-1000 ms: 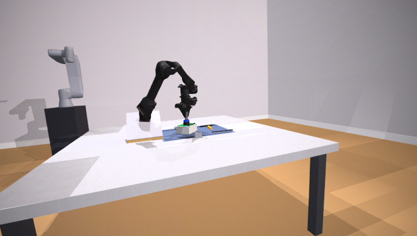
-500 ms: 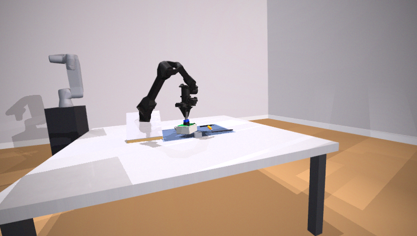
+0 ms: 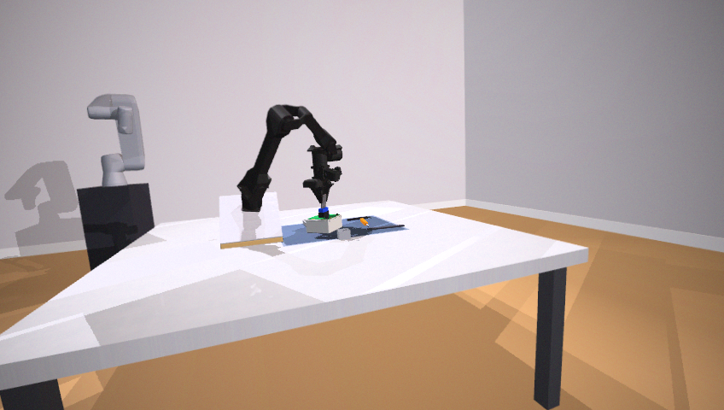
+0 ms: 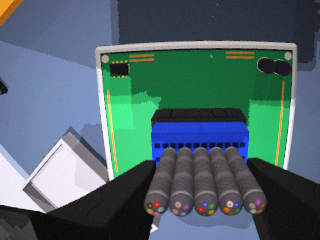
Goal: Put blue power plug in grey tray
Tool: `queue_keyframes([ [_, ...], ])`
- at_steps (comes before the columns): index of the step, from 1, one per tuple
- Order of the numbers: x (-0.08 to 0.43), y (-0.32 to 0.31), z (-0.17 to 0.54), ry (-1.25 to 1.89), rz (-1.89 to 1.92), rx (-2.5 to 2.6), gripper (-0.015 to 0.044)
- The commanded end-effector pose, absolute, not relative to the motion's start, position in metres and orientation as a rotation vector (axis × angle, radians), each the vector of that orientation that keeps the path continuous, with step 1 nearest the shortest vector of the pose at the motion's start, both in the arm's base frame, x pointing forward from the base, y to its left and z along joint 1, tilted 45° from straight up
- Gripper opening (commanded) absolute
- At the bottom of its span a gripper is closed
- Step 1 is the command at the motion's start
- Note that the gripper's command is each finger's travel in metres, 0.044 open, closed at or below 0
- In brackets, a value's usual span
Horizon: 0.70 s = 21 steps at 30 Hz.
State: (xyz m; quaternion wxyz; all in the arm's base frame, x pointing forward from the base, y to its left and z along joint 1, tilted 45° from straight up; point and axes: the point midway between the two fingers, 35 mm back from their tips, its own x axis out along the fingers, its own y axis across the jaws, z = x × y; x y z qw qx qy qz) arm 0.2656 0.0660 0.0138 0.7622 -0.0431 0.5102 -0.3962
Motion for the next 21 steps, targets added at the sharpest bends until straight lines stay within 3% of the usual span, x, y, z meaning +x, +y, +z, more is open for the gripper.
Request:
queue_keyframes([
  [1,0.257,0.073,0.029,1.111,-0.787,-0.069,0.0000],
  [13,0.270,0.088,0.018,1.114,-1.023,-0.217,0.0000],
  [21,0.265,0.083,0.023,1.114,-0.936,-0.162,0.0000],
])
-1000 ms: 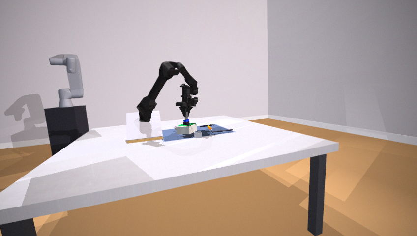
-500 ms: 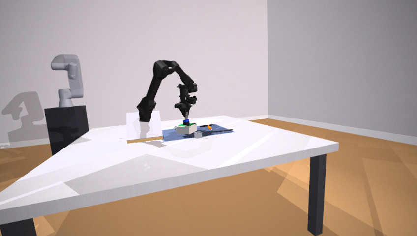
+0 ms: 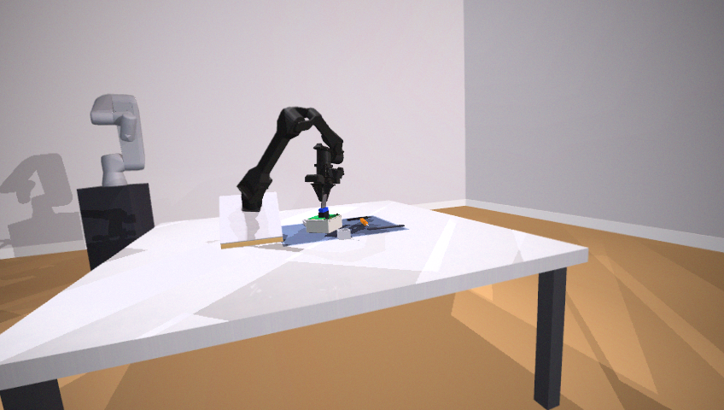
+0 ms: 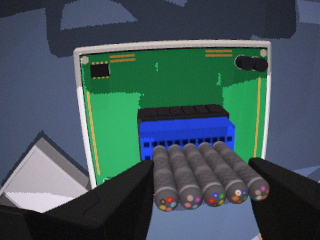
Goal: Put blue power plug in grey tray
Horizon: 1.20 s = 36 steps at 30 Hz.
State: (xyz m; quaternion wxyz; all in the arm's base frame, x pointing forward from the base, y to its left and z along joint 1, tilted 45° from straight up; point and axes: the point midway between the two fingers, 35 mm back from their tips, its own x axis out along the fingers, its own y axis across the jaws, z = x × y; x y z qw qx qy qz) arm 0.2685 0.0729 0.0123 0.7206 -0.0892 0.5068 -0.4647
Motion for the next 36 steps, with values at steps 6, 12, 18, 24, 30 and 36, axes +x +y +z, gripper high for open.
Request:
queue_keyframes([
  [6,0.258,0.077,0.032,1.112,-0.800,-0.077,0.0000],
  [12,0.258,0.079,0.032,1.112,-0.818,-0.088,0.0000],
  [18,0.266,0.088,0.025,1.115,-0.964,-0.180,0.0000],
  [24,0.269,0.093,0.023,1.115,-1.028,-0.221,0.0000],
  [30,0.263,0.087,0.029,1.115,-0.919,-0.152,0.0000],
  [36,0.256,0.081,0.037,1.112,-0.793,-0.072,0.0000],
])
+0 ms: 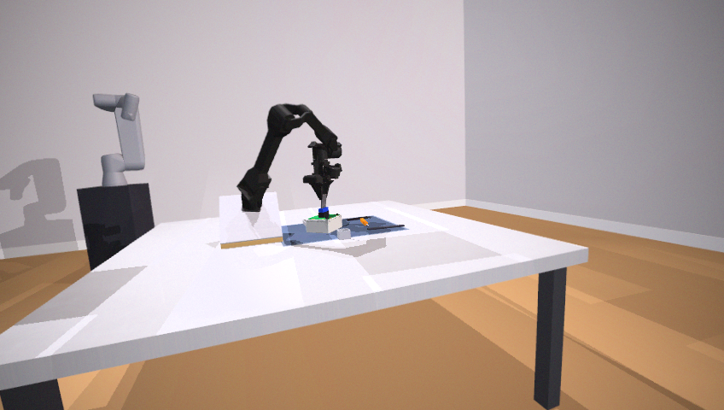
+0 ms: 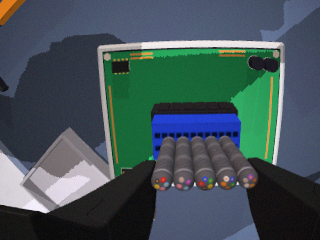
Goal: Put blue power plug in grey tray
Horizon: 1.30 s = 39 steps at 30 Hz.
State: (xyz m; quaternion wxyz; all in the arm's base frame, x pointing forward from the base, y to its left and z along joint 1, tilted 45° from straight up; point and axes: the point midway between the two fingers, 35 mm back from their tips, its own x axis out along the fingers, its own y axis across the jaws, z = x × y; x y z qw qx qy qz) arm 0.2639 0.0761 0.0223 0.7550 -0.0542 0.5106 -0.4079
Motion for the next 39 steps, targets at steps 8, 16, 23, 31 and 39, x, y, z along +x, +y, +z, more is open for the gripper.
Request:
queue_keyframes([
  [8,0.260,0.088,0.034,1.114,-0.877,-0.125,0.0000],
  [16,0.261,0.096,0.040,1.115,-0.907,-0.144,0.0000],
  [23,0.262,0.088,0.031,1.115,-0.907,-0.144,0.0000],
  [31,0.265,0.075,0.018,1.114,-0.908,-0.144,0.0052],
  [39,0.265,0.075,0.018,1.114,-0.908,-0.144,0.0249],
])
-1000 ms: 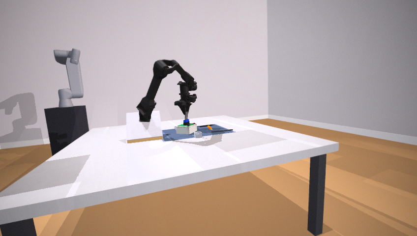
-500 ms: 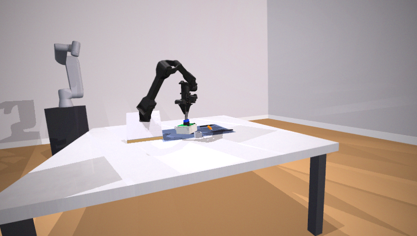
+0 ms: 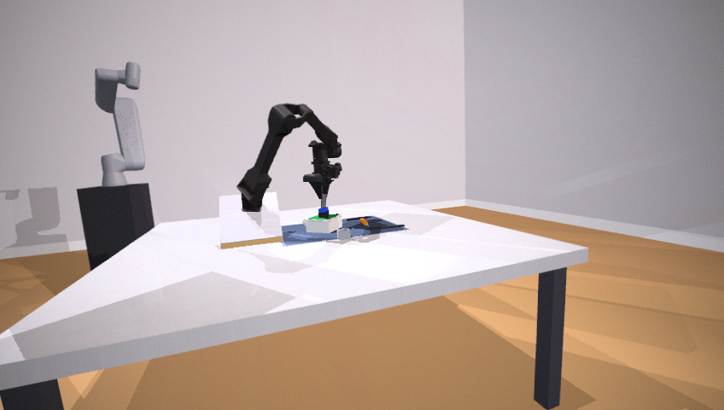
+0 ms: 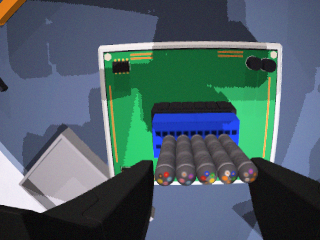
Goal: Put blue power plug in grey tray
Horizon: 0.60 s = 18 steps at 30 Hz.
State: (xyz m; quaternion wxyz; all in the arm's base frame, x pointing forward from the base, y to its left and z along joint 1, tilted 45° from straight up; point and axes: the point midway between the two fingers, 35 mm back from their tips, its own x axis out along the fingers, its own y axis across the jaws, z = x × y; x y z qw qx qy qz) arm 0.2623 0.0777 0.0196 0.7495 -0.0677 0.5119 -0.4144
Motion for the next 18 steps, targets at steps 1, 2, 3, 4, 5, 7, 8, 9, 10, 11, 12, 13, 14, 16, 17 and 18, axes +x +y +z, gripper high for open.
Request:
queue_keyframes([
  [1,0.265,0.075,0.018,1.114,-0.908,-0.144,0.0249],
  [2,0.265,0.075,0.018,1.114,-0.908,-0.144,0.0249],
  [3,0.265,0.075,0.018,1.114,-0.908,-0.144,0.0249],
  [4,0.265,0.075,0.018,1.114,-0.908,-0.144,0.0249],
  [5,0.265,0.075,0.018,1.114,-0.908,-0.144,0.0249],
  [7,0.265,0.073,0.016,1.114,-0.908,-0.144,0.0249],
  [8,0.265,0.071,0.014,1.114,-0.908,-0.144,0.0249],
  [9,0.266,0.070,0.013,1.114,-0.908,-0.144,0.0249],
  [10,0.266,0.069,0.012,1.114,-0.908,-0.144,0.0249],
  [11,0.266,0.068,0.011,1.114,-0.908,-0.144,0.0249],
  [12,0.266,0.067,0.010,1.114,-0.908,-0.144,0.0249],
  [13,0.267,0.066,0.008,1.114,-0.908,-0.144,0.0249],
  [14,0.267,0.064,0.007,1.114,-0.908,-0.144,0.0249],
  [16,0.267,0.063,0.006,1.114,-0.908,-0.145,0.0249],
  [17,0.267,0.063,0.006,1.114,-0.908,-0.145,0.0249],
  [18,0.267,0.063,0.006,1.114,-0.908,-0.145,0.0249],
])
